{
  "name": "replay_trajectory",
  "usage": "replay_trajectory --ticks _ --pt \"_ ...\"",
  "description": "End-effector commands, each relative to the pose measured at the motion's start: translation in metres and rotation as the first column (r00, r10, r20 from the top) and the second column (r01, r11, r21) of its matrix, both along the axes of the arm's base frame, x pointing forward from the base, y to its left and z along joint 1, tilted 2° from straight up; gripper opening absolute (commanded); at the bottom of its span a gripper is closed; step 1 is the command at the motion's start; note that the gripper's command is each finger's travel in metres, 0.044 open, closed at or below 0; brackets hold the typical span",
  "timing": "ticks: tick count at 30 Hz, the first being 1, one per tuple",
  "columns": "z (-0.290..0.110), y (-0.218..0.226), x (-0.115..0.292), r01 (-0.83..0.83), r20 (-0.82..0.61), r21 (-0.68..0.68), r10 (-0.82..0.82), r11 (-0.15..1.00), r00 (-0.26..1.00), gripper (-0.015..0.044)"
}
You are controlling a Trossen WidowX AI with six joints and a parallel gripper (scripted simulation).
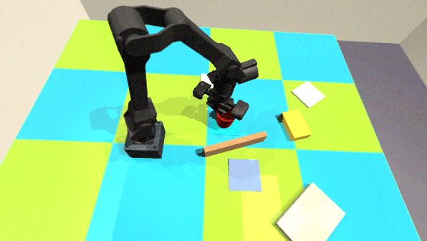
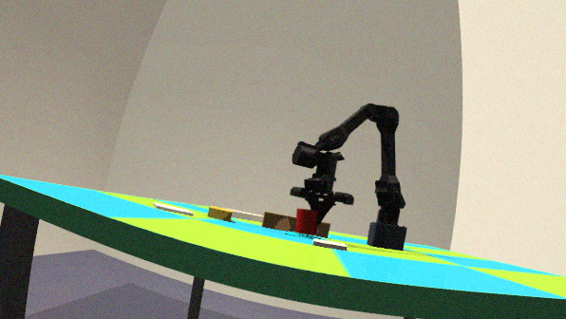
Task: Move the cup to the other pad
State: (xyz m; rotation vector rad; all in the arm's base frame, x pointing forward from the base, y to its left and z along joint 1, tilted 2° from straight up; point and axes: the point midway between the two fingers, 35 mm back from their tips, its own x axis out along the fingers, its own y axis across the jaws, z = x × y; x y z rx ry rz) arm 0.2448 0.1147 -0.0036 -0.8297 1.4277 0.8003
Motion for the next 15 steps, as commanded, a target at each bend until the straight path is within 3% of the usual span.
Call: replay_trajectory --ticks 1,6,15 --pt "0.0004 0.0 0.0 0.0 0.0 0.0 0.0 1.0 1.0 0.0" --pt "0.0004 0.0 0.0 0.0 0.0 0.0 0.0 1.0 1.0 0.0128" --pt "0.0032 0.0002 0.0003 0.0 0.0 0.0 0.0 1.0 1.0 0.0128"
